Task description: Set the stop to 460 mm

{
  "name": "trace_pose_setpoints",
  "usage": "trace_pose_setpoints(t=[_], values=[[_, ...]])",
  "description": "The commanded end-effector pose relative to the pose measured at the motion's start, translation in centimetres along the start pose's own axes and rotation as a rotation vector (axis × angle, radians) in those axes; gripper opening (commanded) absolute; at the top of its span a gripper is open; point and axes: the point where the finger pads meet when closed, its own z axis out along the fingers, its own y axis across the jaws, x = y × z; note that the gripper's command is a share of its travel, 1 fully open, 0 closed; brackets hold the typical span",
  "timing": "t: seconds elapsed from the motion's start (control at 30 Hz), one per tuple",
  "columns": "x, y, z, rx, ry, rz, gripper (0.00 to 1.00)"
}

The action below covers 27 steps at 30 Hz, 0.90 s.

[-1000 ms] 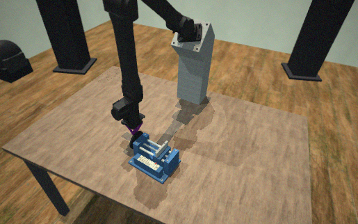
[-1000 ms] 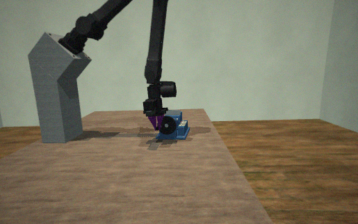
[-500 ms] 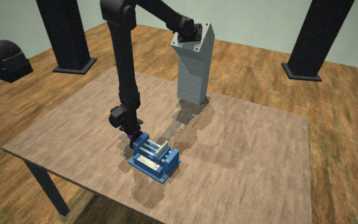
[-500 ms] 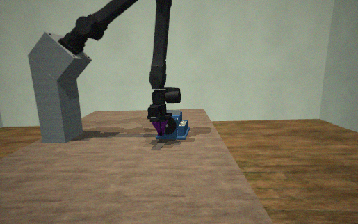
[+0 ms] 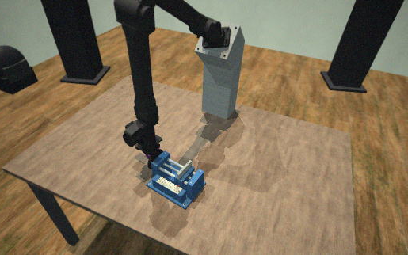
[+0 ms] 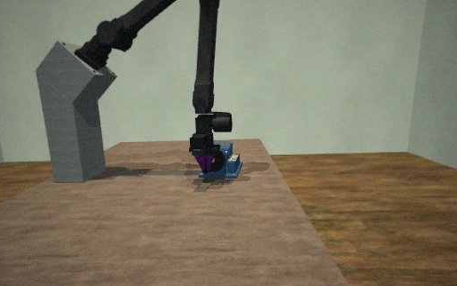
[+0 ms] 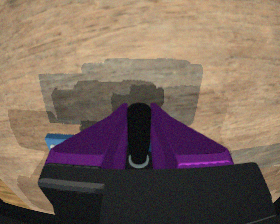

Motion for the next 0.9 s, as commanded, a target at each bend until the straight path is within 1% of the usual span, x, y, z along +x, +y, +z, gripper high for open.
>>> trace_pose_setpoints(t=[0.0,0.53,0.57,0.87], values=[[0.42,0.96,-0.58,-0.004,0.001,-0.001,0.06],[0.43,0.70,-0.61,0.000,0.001,0.000,0.06],[0.43,0.70,-0.61,0.000,0.001,0.000,0.53],[0.43,0.79,-0.60,-0.004,0.001,-0.001,0.53]])
